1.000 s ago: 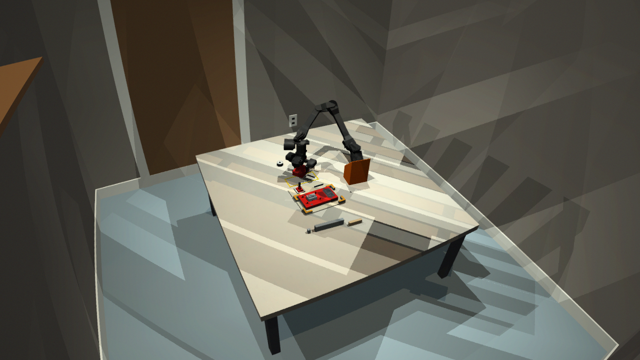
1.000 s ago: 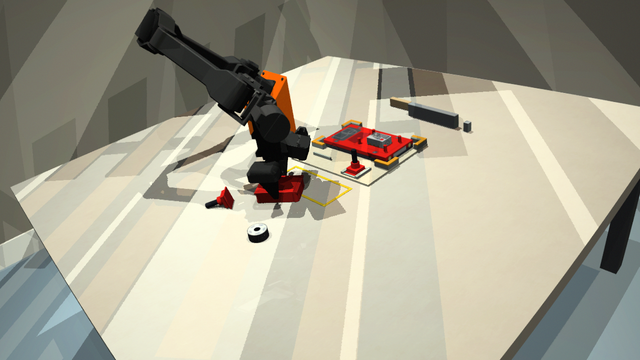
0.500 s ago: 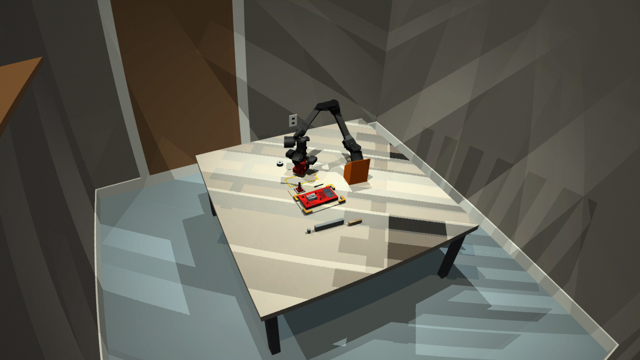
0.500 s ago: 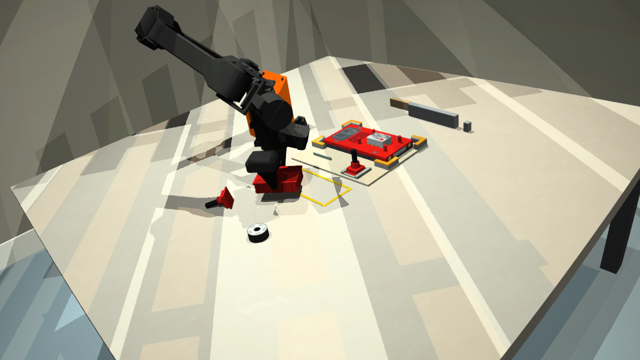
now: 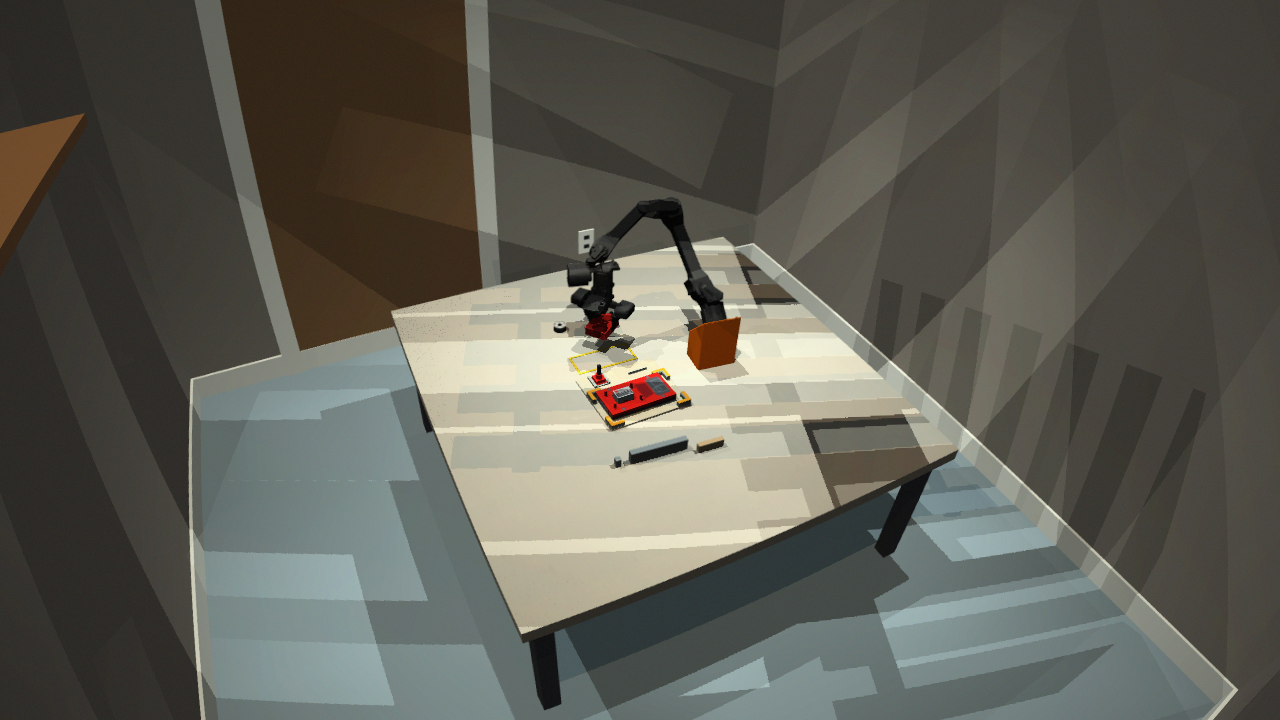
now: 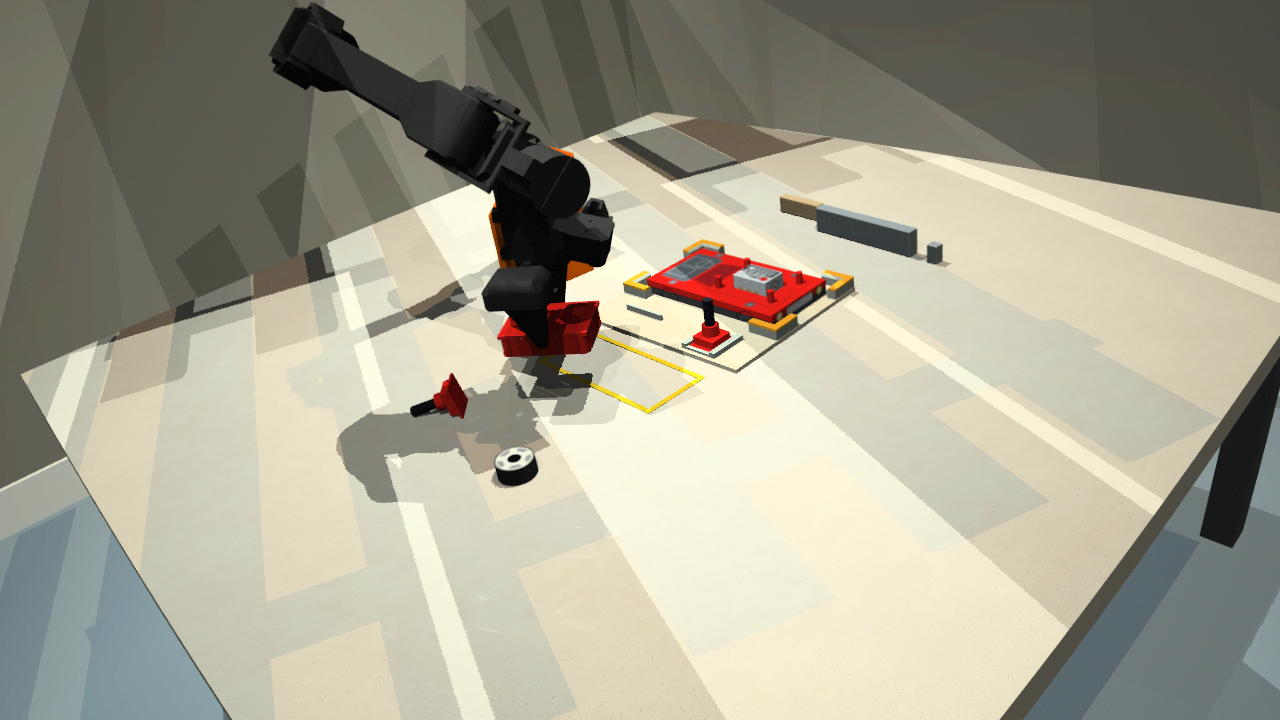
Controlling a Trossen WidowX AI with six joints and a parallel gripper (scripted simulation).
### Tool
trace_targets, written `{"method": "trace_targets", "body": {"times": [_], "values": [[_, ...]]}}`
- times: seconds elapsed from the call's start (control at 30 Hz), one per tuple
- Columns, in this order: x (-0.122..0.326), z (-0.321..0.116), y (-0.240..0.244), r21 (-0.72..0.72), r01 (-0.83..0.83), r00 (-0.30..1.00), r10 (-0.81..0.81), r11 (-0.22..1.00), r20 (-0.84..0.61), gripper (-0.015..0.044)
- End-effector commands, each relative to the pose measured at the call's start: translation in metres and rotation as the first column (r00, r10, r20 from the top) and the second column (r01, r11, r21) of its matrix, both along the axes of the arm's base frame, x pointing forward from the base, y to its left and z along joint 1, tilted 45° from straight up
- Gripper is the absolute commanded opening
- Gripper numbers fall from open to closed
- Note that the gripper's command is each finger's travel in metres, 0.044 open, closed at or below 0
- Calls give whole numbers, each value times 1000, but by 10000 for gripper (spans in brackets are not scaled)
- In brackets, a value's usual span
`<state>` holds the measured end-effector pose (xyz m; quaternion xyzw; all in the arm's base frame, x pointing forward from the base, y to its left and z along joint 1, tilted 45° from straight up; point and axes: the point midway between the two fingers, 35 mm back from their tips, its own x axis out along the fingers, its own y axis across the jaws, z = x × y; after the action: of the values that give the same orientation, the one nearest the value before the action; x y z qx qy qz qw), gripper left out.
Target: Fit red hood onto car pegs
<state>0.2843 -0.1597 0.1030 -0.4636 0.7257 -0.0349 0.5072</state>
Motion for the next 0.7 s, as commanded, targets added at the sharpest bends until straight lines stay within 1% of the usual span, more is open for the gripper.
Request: {"method": "trace_targets", "body": {"times": [0.0, 0.47, 0.67], "values": [[2, 12, 8, -5, 2, 1000, -2, 1000, 13, 0], [3, 27, 23, -4, 2, 1000, -2, 1000, 13, 0], [9, 16, 29, 5, 17, 1000, -17, 1000, 26, 0]]}}
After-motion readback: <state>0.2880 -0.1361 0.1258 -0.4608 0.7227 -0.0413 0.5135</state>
